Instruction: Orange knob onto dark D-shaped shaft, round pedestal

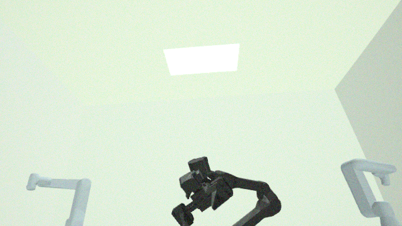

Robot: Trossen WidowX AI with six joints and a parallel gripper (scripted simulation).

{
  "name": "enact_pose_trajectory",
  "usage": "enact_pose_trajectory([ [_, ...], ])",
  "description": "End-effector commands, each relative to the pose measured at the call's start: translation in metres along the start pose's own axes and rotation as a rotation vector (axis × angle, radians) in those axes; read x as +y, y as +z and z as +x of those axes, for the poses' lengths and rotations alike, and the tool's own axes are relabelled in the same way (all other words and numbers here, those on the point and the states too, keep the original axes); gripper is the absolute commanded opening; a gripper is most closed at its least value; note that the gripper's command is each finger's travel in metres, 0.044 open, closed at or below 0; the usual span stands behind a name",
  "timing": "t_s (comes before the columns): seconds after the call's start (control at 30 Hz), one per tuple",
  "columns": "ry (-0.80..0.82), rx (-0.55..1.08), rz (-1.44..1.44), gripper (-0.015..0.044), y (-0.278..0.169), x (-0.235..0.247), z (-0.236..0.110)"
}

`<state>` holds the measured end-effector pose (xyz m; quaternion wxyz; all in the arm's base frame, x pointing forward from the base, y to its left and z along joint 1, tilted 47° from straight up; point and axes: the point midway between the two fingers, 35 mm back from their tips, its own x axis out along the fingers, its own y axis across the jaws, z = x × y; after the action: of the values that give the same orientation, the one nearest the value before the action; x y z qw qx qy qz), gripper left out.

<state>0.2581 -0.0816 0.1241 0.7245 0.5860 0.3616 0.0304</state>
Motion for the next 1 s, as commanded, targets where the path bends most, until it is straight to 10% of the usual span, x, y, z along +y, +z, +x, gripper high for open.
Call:
enact_pose_trajectory([
  [0.0,-0.059,0.187,-0.103,0.044,-0.024,0.007,0.029],
  [0.43,-0.212,0.948,-0.584,0.044,-0.151,0.023,0.094],
  [0.97,-0.211,0.959,-0.59,0.044,-0.187,-0.004,0.119],
])
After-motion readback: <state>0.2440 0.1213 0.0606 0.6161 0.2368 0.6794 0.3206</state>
